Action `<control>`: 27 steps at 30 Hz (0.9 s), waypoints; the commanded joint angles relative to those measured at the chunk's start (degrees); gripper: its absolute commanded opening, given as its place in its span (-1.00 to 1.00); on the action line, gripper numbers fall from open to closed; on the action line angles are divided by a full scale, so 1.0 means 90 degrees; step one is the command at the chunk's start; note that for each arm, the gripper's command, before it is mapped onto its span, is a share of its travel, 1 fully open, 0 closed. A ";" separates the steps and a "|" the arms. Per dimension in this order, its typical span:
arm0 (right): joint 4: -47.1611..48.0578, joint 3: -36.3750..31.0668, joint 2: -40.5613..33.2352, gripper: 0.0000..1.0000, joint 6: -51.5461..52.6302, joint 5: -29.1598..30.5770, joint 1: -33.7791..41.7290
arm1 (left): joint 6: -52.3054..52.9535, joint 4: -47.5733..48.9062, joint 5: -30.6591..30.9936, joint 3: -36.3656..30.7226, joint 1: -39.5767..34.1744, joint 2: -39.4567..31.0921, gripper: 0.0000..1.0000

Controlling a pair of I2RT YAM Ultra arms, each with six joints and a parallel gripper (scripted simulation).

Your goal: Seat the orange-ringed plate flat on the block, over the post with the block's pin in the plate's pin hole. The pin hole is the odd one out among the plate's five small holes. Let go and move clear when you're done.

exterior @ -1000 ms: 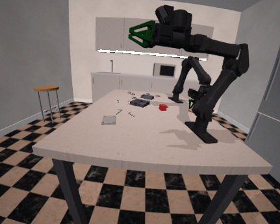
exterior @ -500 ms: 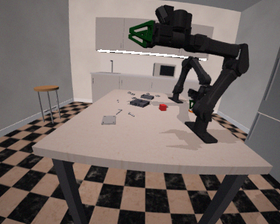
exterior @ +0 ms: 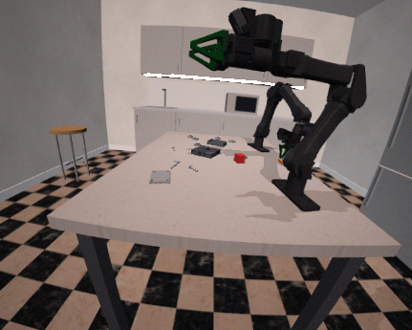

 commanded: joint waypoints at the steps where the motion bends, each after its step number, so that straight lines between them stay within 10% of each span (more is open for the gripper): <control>1: -0.0307 0.0282 -0.0278 -1.00 -0.0035 0.0123 -0.0044 | 0.0043 0.0105 -0.0038 0.0227 -0.0019 -0.0061 0.54; 27: -0.1113 0.0844 -0.0569 -1.00 -0.0042 0.0124 -0.0061 | 0.0043 0.0105 -0.0038 0.0227 -0.0019 -0.0061 0.54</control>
